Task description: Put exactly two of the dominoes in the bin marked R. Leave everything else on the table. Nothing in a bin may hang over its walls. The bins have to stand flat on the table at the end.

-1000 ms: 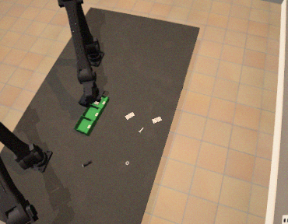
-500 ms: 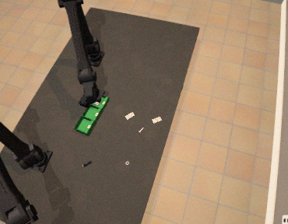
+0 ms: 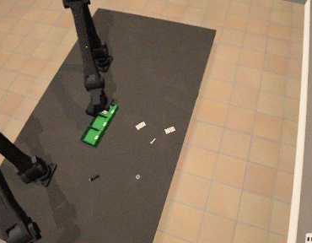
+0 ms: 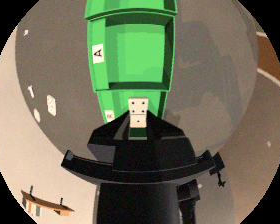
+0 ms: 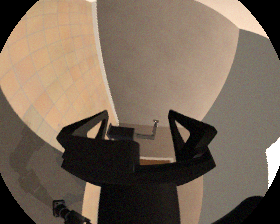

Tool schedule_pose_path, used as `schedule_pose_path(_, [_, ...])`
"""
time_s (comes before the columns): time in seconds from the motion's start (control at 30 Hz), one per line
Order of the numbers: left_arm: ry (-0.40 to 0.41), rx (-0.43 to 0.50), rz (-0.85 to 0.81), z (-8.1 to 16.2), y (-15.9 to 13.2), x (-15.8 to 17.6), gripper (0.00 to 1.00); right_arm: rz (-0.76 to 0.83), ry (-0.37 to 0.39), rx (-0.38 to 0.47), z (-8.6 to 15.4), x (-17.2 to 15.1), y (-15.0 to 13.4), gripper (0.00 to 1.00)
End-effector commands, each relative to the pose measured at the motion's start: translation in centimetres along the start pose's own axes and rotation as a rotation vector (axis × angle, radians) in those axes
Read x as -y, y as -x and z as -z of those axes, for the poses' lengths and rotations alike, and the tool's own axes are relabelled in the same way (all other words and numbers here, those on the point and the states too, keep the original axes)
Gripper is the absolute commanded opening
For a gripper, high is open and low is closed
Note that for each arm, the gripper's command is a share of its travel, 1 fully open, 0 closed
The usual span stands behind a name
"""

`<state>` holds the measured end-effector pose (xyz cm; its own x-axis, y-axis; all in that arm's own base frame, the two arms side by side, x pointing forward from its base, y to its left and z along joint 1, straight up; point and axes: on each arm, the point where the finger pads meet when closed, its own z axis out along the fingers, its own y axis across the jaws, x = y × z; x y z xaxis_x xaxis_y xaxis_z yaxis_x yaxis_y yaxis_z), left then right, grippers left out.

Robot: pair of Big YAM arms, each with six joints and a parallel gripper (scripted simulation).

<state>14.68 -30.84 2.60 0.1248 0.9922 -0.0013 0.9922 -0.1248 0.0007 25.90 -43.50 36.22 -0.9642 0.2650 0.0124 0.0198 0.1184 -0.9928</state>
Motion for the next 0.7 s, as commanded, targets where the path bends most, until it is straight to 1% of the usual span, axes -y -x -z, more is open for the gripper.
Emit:
schedule_pose_path(0.0, [0.009,0.014,-0.001,-0.1,0.75,-0.83,0.2,-0.011,-0.005,-0.008,-0.26,0.56,-0.31,1.0])
schedule_pose_path(0.03, [0.01,0.015,-0.001,-0.06,0.81,-0.86,0.2,-0.011,-0.005,-0.008,-0.26,0.56,-0.31,1.0])
schedule_pose_path(0.07, [0.01,0.015,-0.001,-0.06,0.81,-0.87,0.31,-0.011,-0.005,-0.008,-0.26,0.56,-0.31,1.0])
schedule_pose_path(0.63, [0.011,0.017,-0.001,-0.06,0.88,-0.98,0.31,-0.011,-0.005,-0.008,-0.26,0.56,-0.31,1.0])
schedule_pose_path(0.67, [0.017,0.026,-0.001,0.46,1.37,-1.28,0.31,-0.011,-0.005,-0.008,-0.26,0.56,-0.31,1.0])
